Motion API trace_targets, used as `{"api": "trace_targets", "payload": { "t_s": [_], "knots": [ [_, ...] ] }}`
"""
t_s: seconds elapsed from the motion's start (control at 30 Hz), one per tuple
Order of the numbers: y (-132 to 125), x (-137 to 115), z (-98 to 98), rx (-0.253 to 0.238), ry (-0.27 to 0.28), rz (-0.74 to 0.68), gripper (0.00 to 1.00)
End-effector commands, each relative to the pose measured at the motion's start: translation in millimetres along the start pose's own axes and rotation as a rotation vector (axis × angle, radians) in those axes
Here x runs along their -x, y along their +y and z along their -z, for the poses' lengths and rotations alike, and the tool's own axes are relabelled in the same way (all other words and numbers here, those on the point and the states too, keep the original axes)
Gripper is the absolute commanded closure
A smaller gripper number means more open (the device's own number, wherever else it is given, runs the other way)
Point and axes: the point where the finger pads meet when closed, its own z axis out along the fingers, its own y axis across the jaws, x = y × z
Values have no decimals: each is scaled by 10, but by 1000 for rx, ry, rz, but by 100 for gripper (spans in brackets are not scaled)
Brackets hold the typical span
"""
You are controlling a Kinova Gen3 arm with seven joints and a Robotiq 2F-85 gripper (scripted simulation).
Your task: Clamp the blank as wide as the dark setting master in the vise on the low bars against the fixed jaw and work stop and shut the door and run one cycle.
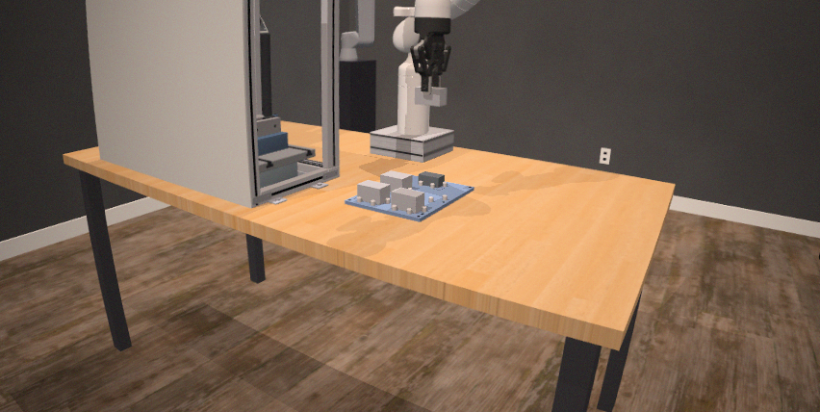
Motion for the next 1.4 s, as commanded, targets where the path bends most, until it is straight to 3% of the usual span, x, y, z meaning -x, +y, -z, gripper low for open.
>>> {"api": "trace_targets", "payload": {
  "t_s": [0.0,0.17,0.33,0.73,0.9,1.3,1.37],
  "knots": [
    [20,12,37,2,0,0,90],
    [20,12,37,2,0,0,90],
    [501,12,21,2,0,0,90],
    [501,12,21,2,0,0,90],
    [992,17,27,3,0,0,90],
    [992,17,27,3,0,0,90],
    [1169,19,32,3,-2,1,90]
  ]
}}
